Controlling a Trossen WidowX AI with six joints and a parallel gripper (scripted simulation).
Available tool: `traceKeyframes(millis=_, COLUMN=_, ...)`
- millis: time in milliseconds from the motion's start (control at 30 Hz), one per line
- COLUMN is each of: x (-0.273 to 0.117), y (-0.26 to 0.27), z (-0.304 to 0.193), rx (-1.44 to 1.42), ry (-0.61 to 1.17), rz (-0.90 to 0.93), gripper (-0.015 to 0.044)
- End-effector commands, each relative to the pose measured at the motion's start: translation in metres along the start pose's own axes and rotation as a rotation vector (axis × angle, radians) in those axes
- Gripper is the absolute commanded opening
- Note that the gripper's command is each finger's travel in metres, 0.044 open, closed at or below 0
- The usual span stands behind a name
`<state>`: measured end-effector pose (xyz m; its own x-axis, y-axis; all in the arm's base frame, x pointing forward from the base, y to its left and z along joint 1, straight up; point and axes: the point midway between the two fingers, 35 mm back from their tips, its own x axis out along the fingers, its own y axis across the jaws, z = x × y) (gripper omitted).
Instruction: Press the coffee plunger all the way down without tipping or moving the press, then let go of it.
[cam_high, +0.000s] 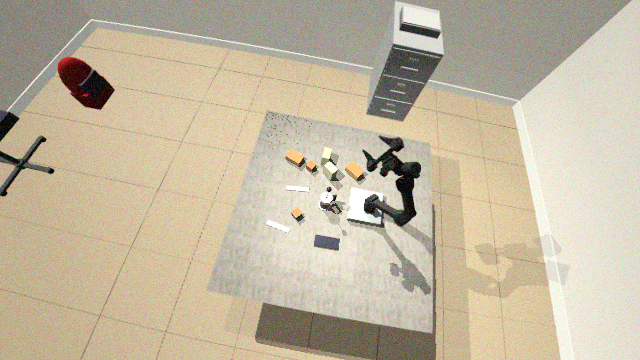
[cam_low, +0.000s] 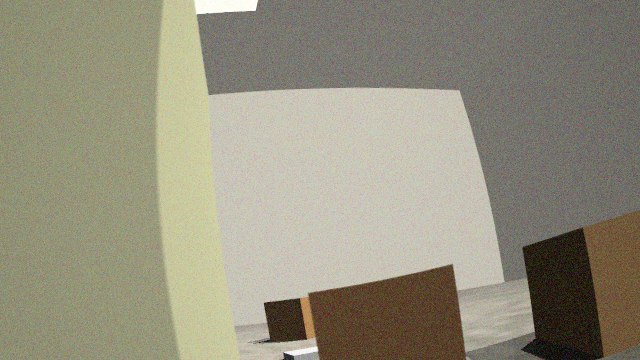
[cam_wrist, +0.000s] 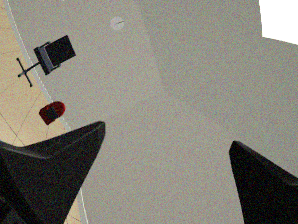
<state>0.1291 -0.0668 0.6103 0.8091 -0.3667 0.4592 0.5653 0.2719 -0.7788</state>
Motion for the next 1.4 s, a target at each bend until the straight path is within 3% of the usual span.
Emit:
traceKeyframes(millis=0, x=0.008, y=0.058, z=-0.032, rx=0.352, ry=0.083, rz=0.174, gripper=0.0440)
traceKeyframes(millis=233, x=-0.006, y=0.169, z=-0.058, rx=0.765, ry=0.311, rz=0.483, gripper=0.0440)
traceKeyframes(millis=500, x=-0.067, y=0.285, z=-0.068, rx=0.959, ry=0.668, rz=0.806, gripper=0.0440)
traceKeyframes(millis=900, x=-0.098, y=0.338, z=-0.098, rx=0.962, ry=0.711, rz=0.813, gripper=0.0440)
traceKeyframes(millis=1367, x=-0.090, y=0.349, z=-0.101, rx=0.963, ry=0.713, rz=0.808, gripper=0.0440)
